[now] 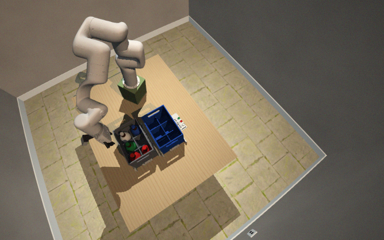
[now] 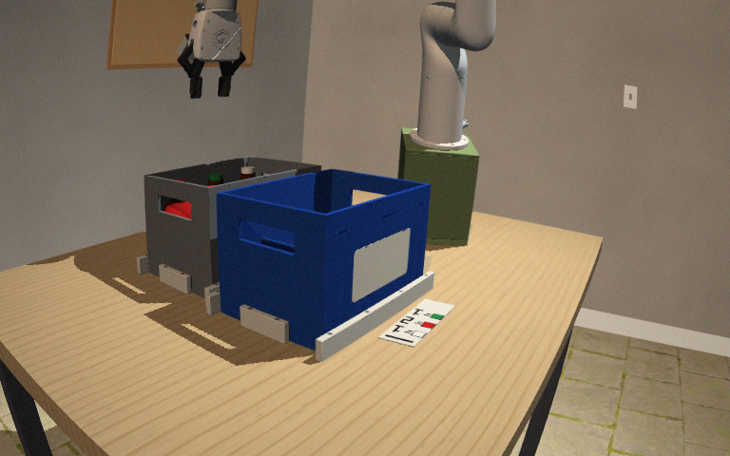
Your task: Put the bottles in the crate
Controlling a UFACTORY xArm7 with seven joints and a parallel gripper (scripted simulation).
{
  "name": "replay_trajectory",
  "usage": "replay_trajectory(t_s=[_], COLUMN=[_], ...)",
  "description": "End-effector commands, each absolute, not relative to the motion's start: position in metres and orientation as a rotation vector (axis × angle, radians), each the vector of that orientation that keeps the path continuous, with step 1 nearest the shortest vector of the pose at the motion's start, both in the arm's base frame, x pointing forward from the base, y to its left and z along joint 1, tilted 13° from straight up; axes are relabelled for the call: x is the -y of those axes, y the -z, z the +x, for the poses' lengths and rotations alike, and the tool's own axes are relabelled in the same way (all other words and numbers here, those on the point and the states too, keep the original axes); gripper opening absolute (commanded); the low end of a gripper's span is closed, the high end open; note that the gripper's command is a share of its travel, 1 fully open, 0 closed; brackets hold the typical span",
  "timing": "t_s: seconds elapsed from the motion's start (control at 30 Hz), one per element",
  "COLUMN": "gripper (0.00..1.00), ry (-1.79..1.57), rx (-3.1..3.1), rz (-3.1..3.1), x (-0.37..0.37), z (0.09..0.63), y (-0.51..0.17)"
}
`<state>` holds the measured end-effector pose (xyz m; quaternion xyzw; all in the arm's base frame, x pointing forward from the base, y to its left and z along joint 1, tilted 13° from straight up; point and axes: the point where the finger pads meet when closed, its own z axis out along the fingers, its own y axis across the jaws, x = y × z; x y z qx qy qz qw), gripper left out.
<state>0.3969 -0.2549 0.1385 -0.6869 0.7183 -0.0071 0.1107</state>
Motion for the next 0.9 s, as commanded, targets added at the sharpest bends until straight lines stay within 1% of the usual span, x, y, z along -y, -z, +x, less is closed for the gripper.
replay_trajectory(t_s=[0.0, 0.57, 0.7, 0.87], gripper=[0.65, 0.65, 0.65, 0.65], ry=[0.014, -0.065, -0.065, -0.065], rx=[-2.254, -2.638, -2.638, -2.638], rz=[-1.86, -1.265, -1.265, -1.265], x=[0.248, 0.219, 0.211, 0.211], z=[0.386, 0.345, 0.333, 0.333], y=[-0.125, -0.069, -0.055, -0.054])
